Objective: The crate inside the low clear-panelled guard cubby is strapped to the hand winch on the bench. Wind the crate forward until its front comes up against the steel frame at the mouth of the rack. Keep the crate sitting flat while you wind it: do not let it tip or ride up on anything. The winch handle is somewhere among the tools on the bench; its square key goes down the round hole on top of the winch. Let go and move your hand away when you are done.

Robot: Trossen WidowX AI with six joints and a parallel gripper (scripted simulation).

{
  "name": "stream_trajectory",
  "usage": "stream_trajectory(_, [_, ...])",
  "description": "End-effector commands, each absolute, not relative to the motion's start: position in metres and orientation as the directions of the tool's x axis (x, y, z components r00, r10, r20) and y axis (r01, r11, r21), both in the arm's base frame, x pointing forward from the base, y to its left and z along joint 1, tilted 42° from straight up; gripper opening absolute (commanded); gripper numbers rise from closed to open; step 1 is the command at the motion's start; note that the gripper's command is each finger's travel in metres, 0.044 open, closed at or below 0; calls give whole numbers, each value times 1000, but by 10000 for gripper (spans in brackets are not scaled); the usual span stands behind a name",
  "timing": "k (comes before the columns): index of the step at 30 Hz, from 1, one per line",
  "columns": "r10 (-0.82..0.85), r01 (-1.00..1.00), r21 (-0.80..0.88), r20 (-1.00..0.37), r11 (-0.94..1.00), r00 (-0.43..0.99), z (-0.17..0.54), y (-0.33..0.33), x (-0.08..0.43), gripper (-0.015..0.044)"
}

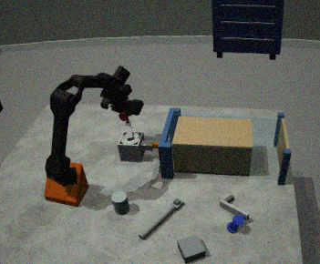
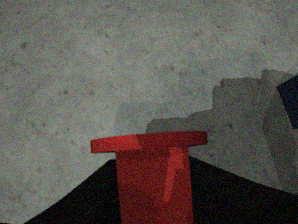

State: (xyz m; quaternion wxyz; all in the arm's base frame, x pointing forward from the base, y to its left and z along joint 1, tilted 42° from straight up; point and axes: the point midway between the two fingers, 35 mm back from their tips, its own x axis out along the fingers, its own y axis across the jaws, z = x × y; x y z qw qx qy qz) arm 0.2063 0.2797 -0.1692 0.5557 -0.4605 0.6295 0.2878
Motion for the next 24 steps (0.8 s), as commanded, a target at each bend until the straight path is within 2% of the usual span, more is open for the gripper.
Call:
stream_trajectory(1, [-277, -905, -128, -961, 405, 12, -167, 275, 190, 0])
stream_trajectory(24, [-277, -905, -126, -961, 405, 10, -156, 266, 165, 0])
